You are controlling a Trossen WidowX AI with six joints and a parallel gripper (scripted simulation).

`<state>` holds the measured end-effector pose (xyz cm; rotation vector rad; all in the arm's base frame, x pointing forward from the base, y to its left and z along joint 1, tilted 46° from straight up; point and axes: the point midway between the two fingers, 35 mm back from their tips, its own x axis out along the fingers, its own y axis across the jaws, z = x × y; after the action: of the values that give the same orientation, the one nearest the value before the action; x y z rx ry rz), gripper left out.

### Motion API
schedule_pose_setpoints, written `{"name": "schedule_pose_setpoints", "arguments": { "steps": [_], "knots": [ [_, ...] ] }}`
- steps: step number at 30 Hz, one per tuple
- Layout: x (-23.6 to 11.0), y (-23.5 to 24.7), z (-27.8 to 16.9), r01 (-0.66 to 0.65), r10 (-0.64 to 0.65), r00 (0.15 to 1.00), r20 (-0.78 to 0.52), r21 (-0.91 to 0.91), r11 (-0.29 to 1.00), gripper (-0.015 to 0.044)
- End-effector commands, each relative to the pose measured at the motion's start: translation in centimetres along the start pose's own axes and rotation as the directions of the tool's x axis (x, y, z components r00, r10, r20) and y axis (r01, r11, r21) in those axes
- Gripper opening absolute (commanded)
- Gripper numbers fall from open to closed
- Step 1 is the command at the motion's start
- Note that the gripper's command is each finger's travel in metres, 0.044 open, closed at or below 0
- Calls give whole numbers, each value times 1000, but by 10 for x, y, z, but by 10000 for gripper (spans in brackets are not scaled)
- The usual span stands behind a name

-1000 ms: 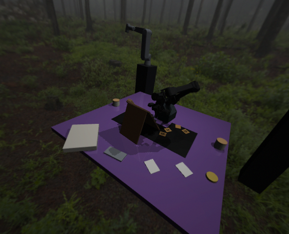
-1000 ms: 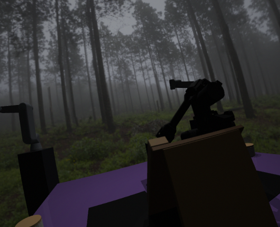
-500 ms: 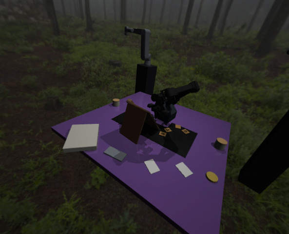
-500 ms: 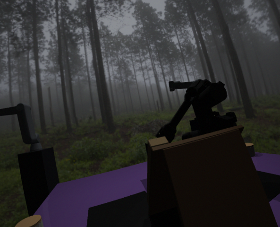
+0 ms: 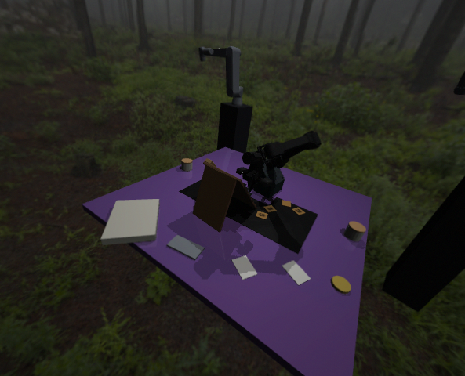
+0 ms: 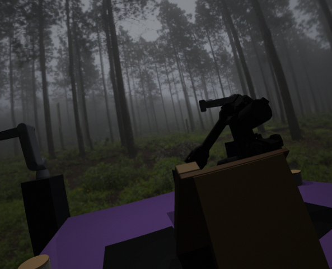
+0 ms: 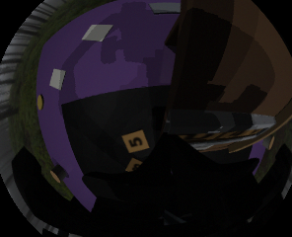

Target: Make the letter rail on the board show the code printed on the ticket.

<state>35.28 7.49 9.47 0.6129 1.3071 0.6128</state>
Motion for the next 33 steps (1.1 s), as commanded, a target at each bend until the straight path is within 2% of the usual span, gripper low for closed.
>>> {"name": "schedule_pose_setpoints", "arguments": {
  "steps": [1, 33],
  "knots": [
    [1, -1, 1, -1, 1, 1000, 0, 3, 1000, 0],
    [0, -11, -1, -1, 1, 1000, 0, 3, 1000, 0]
  ]
}}
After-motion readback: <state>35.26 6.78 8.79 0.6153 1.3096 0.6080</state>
